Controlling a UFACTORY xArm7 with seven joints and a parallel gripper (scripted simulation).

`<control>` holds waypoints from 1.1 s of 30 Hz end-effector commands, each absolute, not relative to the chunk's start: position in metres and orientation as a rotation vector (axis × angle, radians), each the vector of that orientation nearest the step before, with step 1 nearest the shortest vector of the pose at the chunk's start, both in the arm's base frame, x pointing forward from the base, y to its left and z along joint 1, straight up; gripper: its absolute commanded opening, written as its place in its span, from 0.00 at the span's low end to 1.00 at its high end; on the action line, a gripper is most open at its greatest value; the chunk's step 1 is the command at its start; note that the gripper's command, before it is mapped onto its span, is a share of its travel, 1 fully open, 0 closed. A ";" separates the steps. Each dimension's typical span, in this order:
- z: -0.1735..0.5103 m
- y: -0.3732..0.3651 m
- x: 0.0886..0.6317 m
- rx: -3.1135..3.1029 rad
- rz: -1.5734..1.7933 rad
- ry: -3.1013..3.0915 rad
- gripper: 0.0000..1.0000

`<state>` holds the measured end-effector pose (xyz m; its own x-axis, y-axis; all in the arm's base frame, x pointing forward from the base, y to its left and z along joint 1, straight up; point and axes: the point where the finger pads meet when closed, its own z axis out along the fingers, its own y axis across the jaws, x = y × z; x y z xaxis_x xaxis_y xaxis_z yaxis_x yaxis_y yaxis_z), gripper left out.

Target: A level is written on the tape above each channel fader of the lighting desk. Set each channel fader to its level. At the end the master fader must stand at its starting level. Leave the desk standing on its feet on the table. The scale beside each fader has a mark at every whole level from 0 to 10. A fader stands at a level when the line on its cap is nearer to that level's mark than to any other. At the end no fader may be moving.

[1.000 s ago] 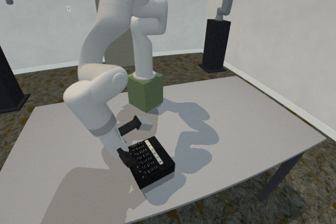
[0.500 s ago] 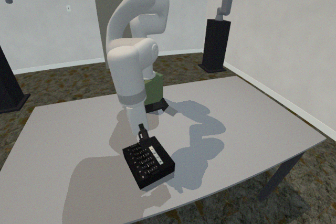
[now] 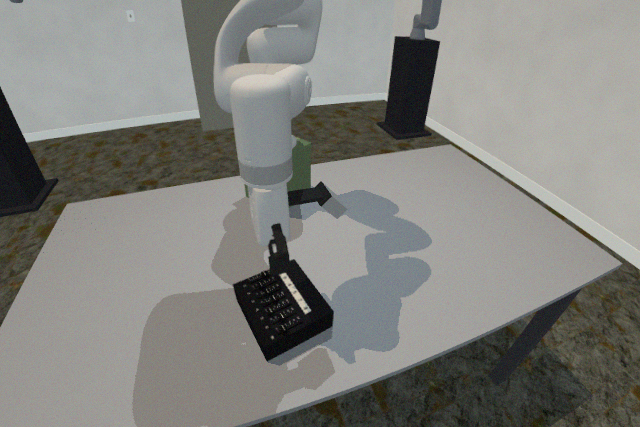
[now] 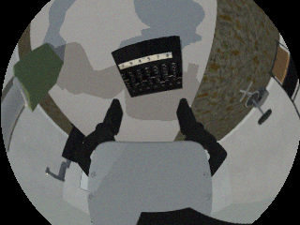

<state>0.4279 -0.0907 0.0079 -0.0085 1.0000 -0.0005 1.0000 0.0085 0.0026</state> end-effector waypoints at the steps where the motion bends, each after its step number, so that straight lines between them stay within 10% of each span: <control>1: 0.001 -0.097 0.427 2.181 0.005 2.254 1.00; 10: -0.065 -0.145 0.401 1.953 0.006 2.459 1.00; 11: -0.065 -0.145 0.401 1.953 0.006 2.459 0.00; 33: -0.065 -0.145 0.401 1.953 0.006 2.459 0.00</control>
